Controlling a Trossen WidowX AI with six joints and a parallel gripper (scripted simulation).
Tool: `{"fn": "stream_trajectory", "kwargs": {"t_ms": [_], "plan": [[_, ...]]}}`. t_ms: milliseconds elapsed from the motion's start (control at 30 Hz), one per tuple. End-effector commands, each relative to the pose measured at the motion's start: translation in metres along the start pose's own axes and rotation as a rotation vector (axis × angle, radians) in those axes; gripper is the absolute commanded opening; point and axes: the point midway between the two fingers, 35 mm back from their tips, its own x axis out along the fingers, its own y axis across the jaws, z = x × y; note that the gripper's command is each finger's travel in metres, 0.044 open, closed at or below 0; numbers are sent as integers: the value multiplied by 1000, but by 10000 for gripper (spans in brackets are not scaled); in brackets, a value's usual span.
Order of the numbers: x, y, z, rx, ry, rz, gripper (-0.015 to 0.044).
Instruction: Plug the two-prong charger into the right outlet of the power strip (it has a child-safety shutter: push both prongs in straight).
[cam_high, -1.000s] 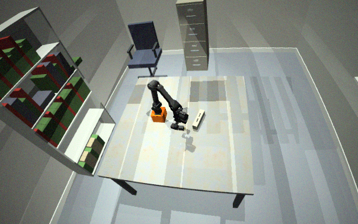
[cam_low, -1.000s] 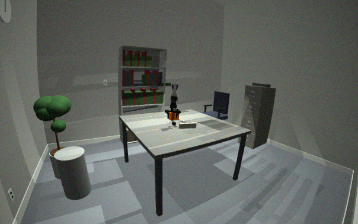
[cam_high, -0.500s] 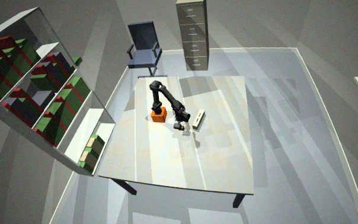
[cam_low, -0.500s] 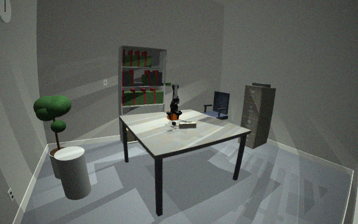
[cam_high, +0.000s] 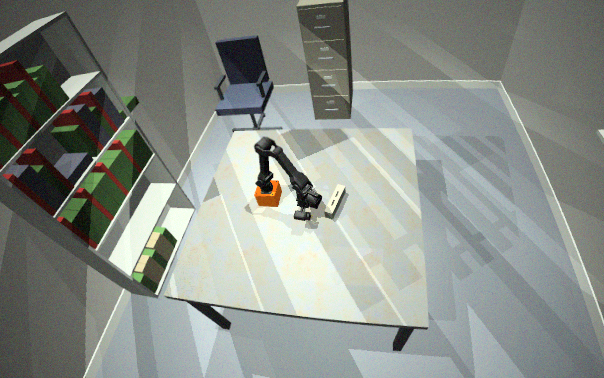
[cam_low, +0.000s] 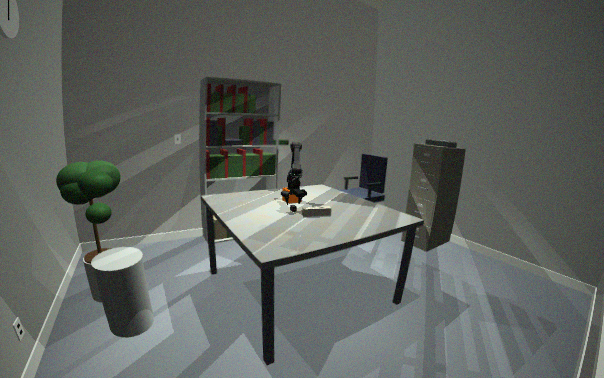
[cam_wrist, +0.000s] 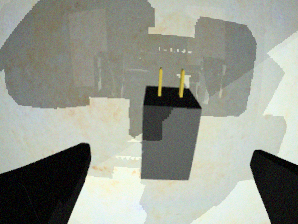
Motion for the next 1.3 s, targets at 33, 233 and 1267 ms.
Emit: {"fn": "stream_trajectory", "kwargs": {"t_ms": [33,233,1267], "plan": [[9,2,-2,-1,6,9,440],[19,2,-1,-1,6,9,440],[41,1,1,-4,4,2,145]]}}
